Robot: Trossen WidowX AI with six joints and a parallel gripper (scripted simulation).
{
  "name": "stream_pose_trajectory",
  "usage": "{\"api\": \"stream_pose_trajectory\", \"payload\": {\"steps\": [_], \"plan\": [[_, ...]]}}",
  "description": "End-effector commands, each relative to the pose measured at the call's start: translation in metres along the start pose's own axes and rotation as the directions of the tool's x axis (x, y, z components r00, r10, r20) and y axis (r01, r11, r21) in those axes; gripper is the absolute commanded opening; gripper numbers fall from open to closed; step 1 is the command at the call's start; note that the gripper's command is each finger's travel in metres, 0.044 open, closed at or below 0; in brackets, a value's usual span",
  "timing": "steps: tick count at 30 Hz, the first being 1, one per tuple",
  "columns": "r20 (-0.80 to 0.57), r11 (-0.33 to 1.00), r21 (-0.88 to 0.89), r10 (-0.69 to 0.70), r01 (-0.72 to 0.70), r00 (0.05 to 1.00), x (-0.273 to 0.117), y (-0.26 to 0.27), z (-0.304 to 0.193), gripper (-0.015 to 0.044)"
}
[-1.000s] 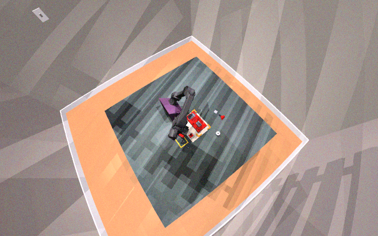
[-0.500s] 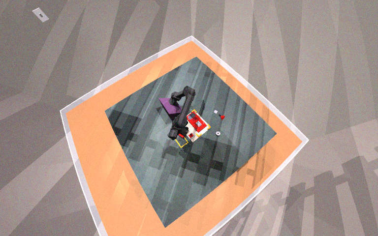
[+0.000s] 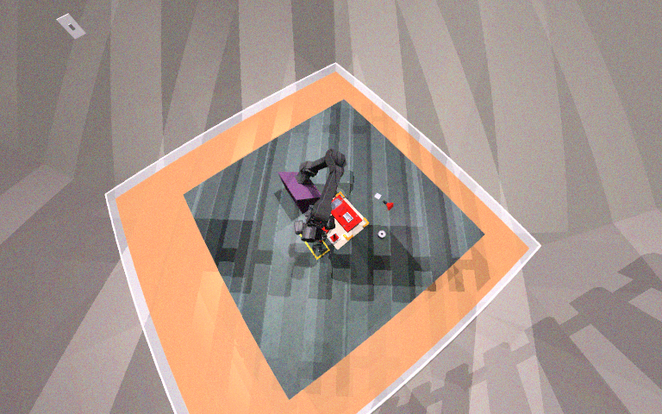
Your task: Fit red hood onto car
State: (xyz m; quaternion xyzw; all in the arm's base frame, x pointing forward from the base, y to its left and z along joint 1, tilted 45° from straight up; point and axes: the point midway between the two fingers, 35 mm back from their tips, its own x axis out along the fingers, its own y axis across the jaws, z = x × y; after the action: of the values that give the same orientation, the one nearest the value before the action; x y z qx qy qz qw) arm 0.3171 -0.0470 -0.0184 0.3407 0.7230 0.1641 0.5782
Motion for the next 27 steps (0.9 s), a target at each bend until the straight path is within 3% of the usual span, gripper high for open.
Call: {"api": "stream_pose_trajectory", "payload": {"steps": [1, 6, 27], "plan": [[0.002, 0.894, 0.448, 0.007, -0.007, 1.0, 0.02, 0.01, -0.014, 0.044], [-0.001, 0.726, 0.687, 0.008, -0.005, 1.0, 0.033, 0.014, -0.023, 0.044], [-0.001, 0.718, 0.696, 0.008, -0.005, 1.0, 0.037, 0.014, -0.023, 0.044]]}}
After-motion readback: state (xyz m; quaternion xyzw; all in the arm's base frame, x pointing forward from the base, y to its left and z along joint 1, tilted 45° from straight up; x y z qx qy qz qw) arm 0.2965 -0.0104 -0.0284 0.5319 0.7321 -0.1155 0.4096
